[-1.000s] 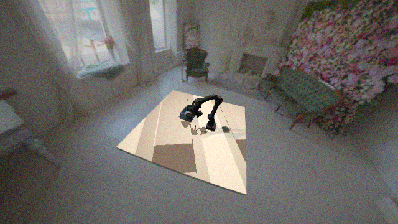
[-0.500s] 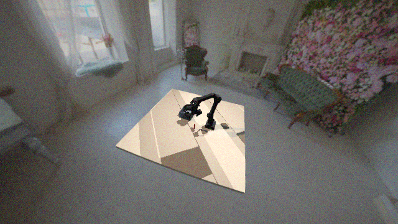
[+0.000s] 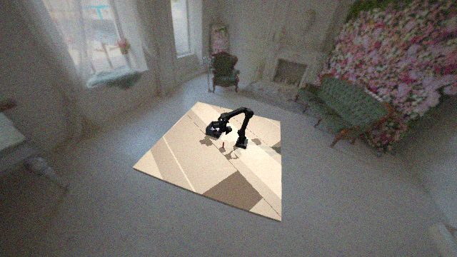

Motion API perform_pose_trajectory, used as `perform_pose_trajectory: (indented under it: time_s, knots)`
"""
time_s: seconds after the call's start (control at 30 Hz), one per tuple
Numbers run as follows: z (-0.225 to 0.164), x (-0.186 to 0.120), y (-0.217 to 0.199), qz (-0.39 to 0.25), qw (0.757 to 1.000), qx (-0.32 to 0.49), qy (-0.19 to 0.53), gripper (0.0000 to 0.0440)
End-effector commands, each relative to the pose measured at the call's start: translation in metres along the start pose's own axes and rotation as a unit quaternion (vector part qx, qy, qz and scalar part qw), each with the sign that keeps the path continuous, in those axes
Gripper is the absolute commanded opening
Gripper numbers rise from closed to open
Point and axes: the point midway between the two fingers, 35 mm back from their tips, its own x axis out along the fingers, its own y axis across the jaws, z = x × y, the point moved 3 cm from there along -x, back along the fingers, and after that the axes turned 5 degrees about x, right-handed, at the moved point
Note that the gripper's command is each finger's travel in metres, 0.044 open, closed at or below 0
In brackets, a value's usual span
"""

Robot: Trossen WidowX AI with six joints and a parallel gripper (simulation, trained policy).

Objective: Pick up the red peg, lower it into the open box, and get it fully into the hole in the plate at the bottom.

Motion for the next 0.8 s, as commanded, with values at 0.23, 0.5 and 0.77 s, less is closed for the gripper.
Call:
perform_pose_trajectory:
  time_s: [0.23, 0.5, 0.77]
  knots:
    - [-0.015, 0.043, -0.006, -0.032, 0.999, 0.017, 0.014, 0.044]
    - [-0.029, 0.084, -0.005, -0.015, 0.999, 0.035, 0.023, 0.044]
    - [-0.04, 0.111, -0.008, -0.005, 0.998, 0.056, 0.035, 0.0384]
